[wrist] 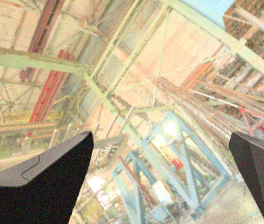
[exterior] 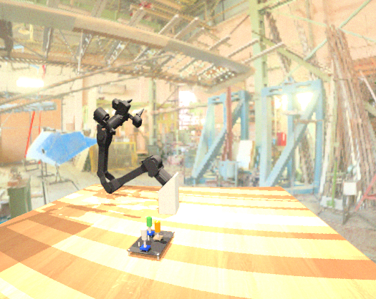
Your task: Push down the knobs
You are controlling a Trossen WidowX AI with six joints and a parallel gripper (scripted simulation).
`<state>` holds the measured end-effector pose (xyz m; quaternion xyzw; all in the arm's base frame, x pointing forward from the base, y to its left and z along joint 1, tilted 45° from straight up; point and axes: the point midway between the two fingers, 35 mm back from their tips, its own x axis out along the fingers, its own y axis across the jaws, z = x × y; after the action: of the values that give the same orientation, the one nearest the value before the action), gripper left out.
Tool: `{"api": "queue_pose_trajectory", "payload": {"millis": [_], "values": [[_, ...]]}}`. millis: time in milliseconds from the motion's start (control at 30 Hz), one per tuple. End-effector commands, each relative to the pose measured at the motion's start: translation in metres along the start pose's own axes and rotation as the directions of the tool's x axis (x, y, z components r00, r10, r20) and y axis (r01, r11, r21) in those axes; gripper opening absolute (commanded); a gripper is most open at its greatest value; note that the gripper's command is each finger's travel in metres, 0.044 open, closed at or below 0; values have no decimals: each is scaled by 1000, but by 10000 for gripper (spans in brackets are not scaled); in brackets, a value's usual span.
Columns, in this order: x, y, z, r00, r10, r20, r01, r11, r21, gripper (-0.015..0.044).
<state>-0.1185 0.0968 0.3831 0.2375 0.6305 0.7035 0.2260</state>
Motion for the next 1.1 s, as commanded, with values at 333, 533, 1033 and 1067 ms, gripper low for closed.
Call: {"api": "queue_pose_trajectory", "payload": {"millis": [333, 533, 1033, 1067], "values": [[18, -19, 59, 971, -139, 197, 93, 969, 229, 111], [23, -35, 96, 922, -237, 306, 113, 922, 371, 0], [11, -87, 184, 710, -491, 505, 40, 744, 667, 0], [9, -91, 189, 692, -508, 513, 30, 730, 683, 0]]}}
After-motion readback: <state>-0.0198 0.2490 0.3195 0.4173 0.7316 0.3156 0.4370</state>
